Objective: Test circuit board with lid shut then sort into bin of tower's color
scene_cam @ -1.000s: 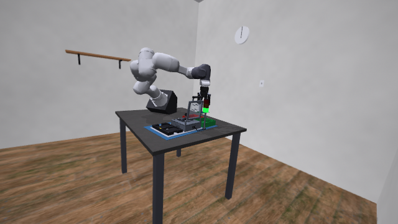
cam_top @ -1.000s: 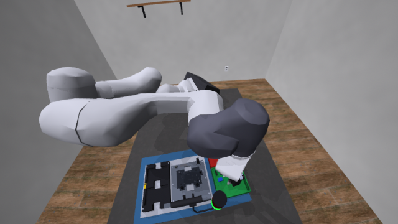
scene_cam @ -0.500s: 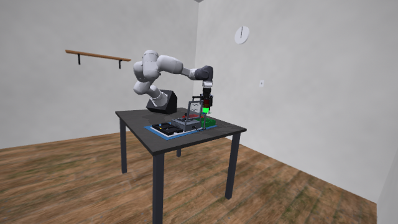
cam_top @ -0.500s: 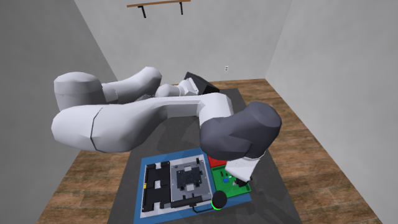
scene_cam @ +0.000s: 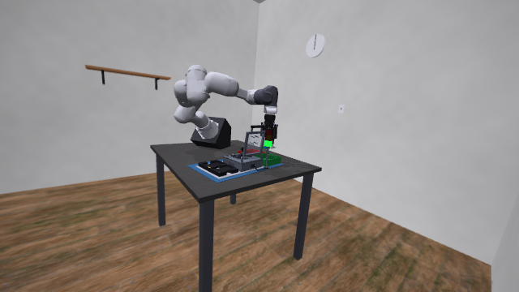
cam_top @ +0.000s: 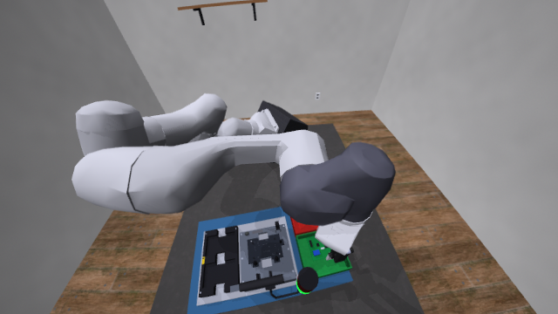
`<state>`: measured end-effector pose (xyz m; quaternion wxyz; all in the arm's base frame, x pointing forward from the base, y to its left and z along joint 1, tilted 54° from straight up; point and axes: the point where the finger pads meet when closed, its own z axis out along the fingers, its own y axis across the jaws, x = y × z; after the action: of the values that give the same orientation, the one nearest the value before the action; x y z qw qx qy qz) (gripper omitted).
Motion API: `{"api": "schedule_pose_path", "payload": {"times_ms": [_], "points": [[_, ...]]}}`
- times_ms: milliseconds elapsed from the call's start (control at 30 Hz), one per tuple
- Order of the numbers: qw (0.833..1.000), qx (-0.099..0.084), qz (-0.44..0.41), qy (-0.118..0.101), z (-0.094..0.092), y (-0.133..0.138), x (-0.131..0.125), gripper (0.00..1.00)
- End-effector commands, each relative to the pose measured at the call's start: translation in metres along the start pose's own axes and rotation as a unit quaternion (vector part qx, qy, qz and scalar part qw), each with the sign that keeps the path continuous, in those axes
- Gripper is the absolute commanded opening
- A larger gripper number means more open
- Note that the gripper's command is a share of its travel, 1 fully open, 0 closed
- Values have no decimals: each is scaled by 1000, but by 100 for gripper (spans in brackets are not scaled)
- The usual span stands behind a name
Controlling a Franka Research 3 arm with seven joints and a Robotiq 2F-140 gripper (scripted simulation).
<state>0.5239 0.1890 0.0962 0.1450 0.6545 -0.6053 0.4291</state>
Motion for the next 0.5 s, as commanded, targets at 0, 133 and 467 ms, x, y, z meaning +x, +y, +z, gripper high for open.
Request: {"api": "schedule_pose_path", "payload": {"times_ms": [0,133,467], "points": [[1000,1,4,1,0,-1,0,46],[1000,1,4,1,0,-1,0,46],[1000,1,4,1,7,-1,0,46]]}}
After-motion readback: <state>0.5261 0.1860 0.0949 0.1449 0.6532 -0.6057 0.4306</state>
